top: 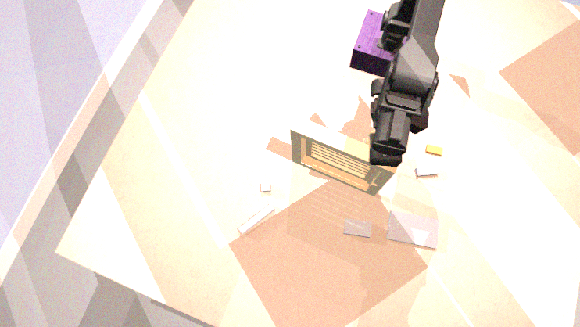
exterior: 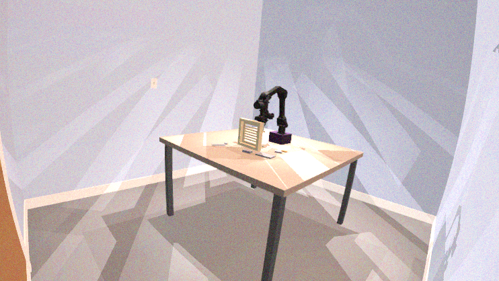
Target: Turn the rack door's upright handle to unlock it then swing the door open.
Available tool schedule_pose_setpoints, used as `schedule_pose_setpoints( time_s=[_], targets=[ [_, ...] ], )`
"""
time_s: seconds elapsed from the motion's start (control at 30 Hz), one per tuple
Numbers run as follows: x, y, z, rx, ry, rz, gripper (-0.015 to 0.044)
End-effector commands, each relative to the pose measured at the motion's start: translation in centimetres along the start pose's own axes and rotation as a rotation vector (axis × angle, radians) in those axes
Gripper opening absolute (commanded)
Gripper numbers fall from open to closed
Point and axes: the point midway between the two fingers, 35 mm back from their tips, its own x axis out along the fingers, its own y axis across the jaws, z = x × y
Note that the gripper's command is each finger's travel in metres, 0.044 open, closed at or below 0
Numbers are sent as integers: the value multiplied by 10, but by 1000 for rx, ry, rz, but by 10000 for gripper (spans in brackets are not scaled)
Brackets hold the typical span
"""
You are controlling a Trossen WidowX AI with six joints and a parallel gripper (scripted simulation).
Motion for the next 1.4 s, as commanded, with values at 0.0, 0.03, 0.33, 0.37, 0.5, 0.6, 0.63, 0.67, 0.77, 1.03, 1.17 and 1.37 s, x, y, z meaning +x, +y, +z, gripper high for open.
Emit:
schedule_pose_setpoints(
  time_s=[0.0, 0.03, 0.33, 0.37, 0.5, 0.6, 0.63, 0.67, 0.77, 1.03, 1.17, 1.37],
  targets=[
    [0, 0, 0, -11, 1, 0, 231],
    [0, 0, 0, -11, 1, 0, 257],
    [0, 0, 0, 261, 1, 0, 293],
    [0, 0, 0, 311, 1, -1, 293],
    [0, 0, 0, 509, 1, -1, 293],
    [0, 0, 0, 658, 1, -1, 293],
    [0, 0, 0, 707, 1, -1, 293],
    [0, 0, 0, 757, 1, -1, 293],
    [0, 0, 0, 905, 1, -1, 293],
    [0, 0, 0, 1302, 1, -1, 293],
    [0, 0, 0, 1500, 1, -2, 293],
    [0, 0, 0, 1797, 0, -2, 293]
  ],
)
